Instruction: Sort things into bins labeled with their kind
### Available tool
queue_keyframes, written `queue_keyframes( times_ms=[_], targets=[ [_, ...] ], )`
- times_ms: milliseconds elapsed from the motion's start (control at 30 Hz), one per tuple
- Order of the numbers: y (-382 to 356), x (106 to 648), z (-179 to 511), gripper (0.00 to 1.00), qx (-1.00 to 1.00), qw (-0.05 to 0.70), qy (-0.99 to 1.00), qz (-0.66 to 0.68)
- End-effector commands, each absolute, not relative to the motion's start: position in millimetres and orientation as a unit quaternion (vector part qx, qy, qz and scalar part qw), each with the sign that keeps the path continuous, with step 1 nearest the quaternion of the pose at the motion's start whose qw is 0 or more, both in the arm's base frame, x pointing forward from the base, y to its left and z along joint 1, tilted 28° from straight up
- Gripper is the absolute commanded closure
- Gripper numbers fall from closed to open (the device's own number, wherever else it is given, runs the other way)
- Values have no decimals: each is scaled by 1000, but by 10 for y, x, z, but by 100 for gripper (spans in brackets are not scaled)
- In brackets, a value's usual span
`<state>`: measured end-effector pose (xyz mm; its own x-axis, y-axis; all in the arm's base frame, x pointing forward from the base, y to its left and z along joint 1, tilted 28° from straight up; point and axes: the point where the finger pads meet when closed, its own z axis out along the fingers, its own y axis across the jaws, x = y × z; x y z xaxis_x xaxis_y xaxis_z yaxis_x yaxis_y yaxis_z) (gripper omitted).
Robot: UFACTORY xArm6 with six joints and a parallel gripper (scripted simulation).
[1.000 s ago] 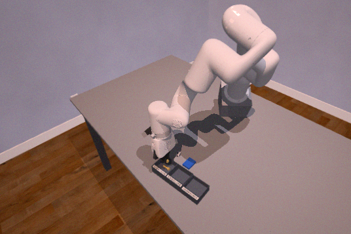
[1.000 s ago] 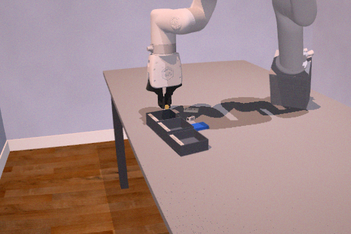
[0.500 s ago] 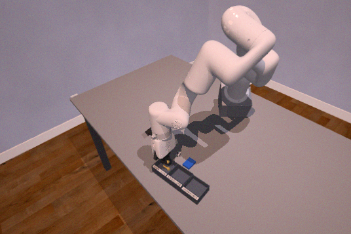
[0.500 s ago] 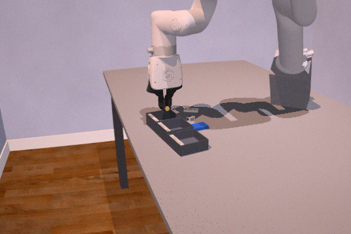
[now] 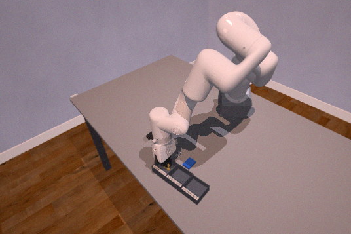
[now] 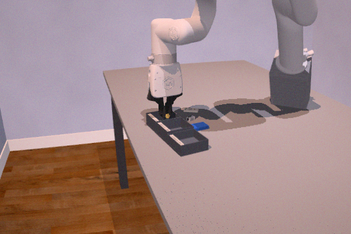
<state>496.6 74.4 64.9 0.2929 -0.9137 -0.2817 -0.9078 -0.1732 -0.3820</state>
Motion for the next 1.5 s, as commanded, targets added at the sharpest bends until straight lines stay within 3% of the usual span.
queue_keyframes(
  times_ms=[0, 267, 300, 1467],
  targets=[
    [745, 4986, 655, 100, -766, 246, 594, -8],
    [745, 4985, 655, 100, -766, 246, 594, -8],
    [745, 4985, 655, 71, -766, 246, 594, -8],
    [666, 4920, 842, 71, -766, 246, 594, -8]
  ],
)
